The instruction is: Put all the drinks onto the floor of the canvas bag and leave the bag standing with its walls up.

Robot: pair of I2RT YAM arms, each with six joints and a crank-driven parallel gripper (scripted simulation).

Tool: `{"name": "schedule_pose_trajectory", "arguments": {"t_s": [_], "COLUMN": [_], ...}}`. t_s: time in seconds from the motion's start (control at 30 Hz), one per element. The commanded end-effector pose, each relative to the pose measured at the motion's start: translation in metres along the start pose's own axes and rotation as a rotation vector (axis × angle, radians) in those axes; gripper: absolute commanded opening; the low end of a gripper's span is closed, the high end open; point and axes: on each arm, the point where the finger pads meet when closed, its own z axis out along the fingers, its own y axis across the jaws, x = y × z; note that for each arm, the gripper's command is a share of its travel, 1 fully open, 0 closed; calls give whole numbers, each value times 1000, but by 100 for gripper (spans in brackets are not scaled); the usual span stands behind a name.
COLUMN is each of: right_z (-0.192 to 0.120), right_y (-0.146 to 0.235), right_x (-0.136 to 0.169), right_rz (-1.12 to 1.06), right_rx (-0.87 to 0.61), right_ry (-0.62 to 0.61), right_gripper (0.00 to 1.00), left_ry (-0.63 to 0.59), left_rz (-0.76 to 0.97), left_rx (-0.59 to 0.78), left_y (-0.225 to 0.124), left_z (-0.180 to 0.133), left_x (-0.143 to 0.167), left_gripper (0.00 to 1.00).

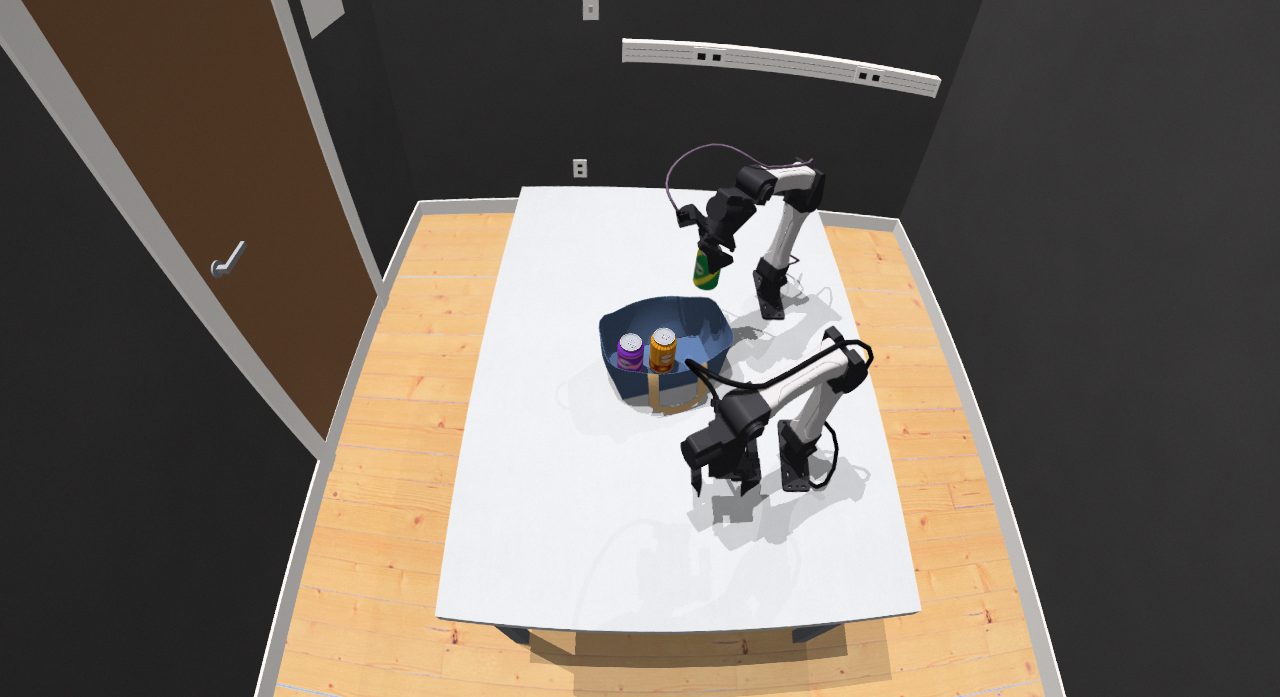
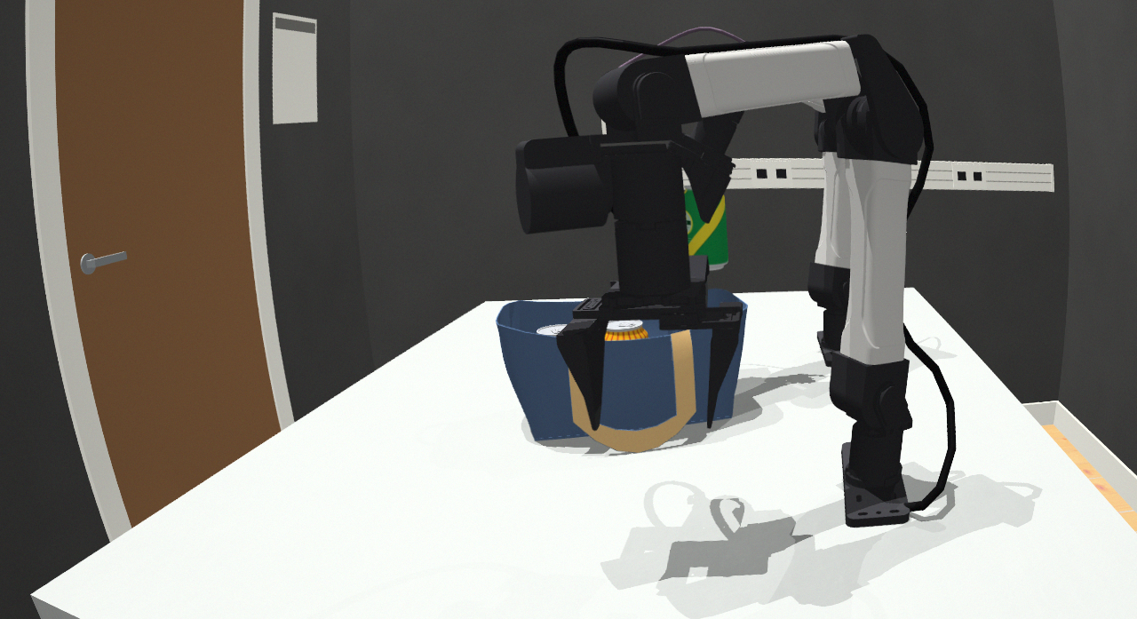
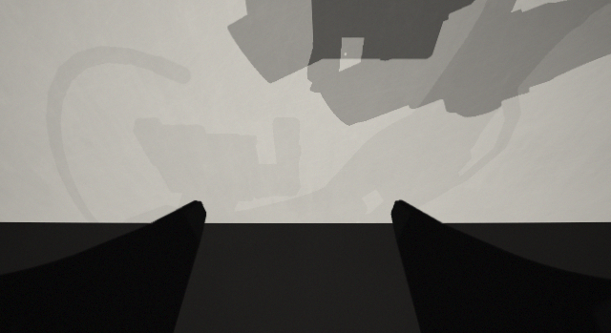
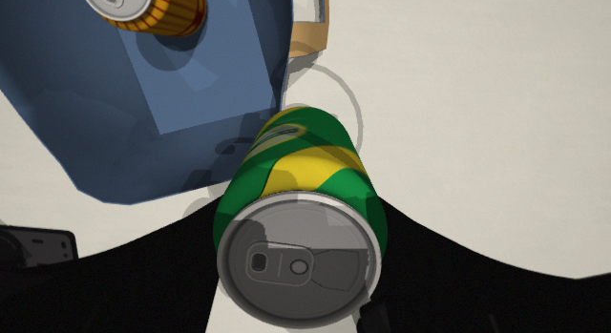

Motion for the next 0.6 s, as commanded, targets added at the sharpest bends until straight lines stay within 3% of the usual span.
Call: {"name": "schedule_pose_trajectory", "arguments": {"t_s": [0.0, 0.37, 0.57], "right_z": [-12, -9, -17], "right_y": [5, 40, 34], "right_x": [-16, -25, -30], "right_rz": [50, 53, 60], "right_rx": [6, -10, -37], "right_ry": [-61, -61, -97], "right_gripper": [74, 74, 74], "left_ry": [33, 33, 33], "left_rz": [-4, -4, -4], "left_rx": [-72, -72, -72], "left_y": [9, 9, 9], "left_z": [-17, -17, -17], "left_x": [6, 6, 6], "left_gripper": [100, 100, 100]}}
